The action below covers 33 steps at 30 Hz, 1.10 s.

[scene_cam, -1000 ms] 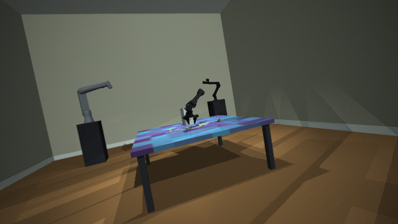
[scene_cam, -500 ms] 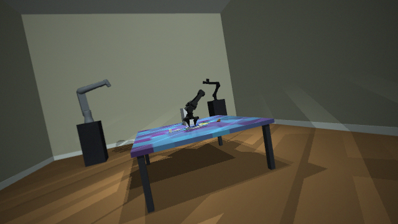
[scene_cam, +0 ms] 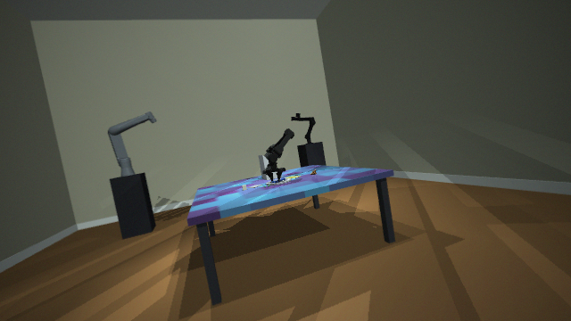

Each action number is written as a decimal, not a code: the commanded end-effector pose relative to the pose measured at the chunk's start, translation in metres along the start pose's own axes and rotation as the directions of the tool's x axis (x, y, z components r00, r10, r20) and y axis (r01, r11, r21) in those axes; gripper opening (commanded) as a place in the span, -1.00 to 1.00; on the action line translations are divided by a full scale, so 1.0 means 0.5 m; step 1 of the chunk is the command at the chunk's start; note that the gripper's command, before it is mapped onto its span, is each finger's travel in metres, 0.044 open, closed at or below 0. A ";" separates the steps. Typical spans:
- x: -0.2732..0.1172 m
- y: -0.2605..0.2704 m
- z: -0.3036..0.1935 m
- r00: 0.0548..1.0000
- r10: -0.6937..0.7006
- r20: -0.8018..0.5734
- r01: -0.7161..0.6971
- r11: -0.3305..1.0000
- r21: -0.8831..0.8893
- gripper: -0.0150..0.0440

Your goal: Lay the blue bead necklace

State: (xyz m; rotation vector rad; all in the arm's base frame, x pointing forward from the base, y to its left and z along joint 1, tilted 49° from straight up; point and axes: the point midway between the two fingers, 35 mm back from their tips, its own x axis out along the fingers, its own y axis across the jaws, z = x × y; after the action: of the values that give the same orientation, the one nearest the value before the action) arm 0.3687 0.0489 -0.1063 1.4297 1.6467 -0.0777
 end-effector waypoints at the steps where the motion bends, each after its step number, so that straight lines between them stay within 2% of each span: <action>1: 0.000 0.000 0.000 1.000 0.000 0.000 0.000 1.000 -0.001 -0.09; 19: 0.000 0.000 0.000 1.000 0.000 0.000 0.000 1.000 -0.001 -0.49; 33: -0.026 -0.001 -0.001 1.000 0.000 -0.004 0.000 1.000 0.006 -0.49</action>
State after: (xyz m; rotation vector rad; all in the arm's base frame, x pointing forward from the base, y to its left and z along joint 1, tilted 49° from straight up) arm 0.3669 0.0452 -0.1033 1.4348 1.6535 -0.0844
